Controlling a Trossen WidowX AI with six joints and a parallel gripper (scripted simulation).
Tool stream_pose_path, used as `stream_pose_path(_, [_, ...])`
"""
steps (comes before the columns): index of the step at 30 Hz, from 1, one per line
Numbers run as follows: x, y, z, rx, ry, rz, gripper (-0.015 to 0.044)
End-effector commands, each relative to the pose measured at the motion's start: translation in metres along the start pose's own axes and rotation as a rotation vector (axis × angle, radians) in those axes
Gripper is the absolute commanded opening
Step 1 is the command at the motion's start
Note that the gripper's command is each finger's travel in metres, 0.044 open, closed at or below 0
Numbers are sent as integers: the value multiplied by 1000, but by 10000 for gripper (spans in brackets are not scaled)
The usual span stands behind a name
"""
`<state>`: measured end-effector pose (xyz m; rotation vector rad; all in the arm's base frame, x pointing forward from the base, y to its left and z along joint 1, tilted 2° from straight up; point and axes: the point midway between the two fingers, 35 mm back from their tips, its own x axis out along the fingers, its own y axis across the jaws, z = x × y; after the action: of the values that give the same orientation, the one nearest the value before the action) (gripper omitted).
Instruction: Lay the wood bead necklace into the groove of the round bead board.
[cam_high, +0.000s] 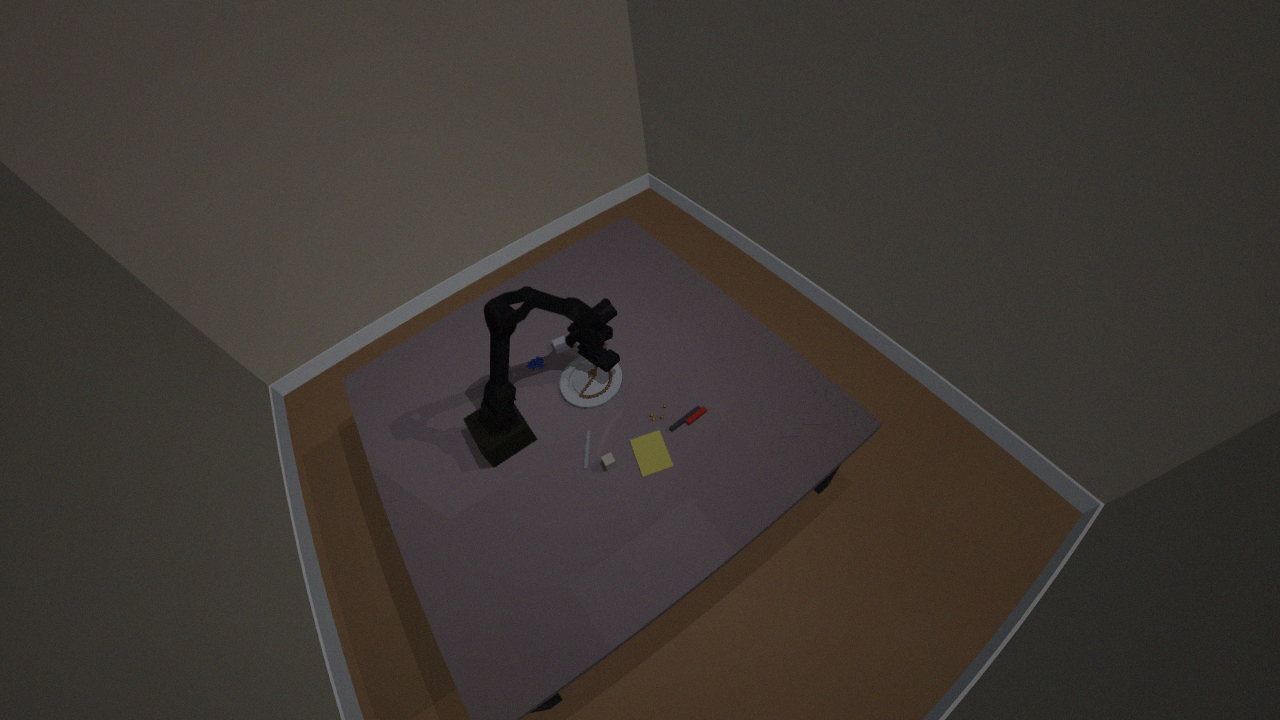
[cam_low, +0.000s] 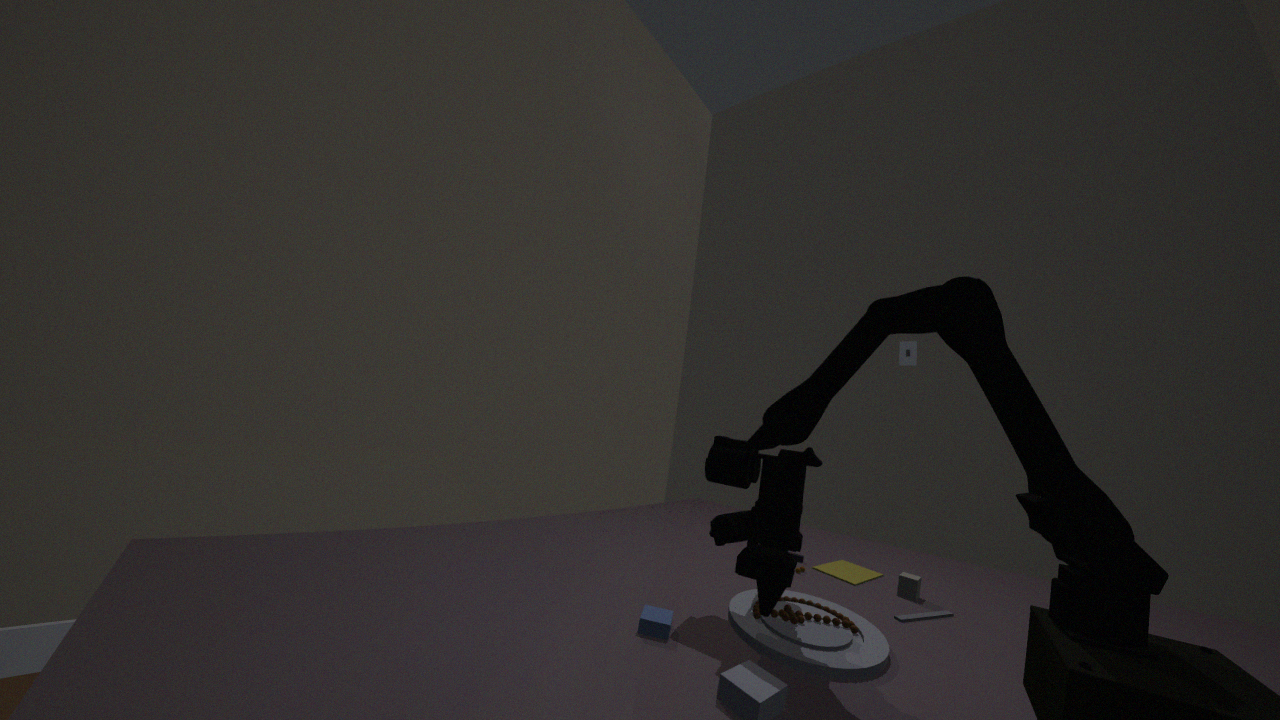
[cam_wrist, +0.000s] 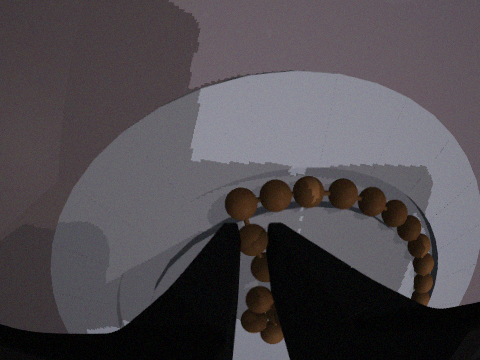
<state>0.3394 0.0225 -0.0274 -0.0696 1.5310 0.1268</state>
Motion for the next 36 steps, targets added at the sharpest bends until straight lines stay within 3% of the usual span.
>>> stream_pose_path(1, [0,0,0,0,0,0,0])
stream_pose_path(35, [2,15,5,-5,1,2,0])
stream_pose_path(36, [-2,15,6,-11,-2,2,26])
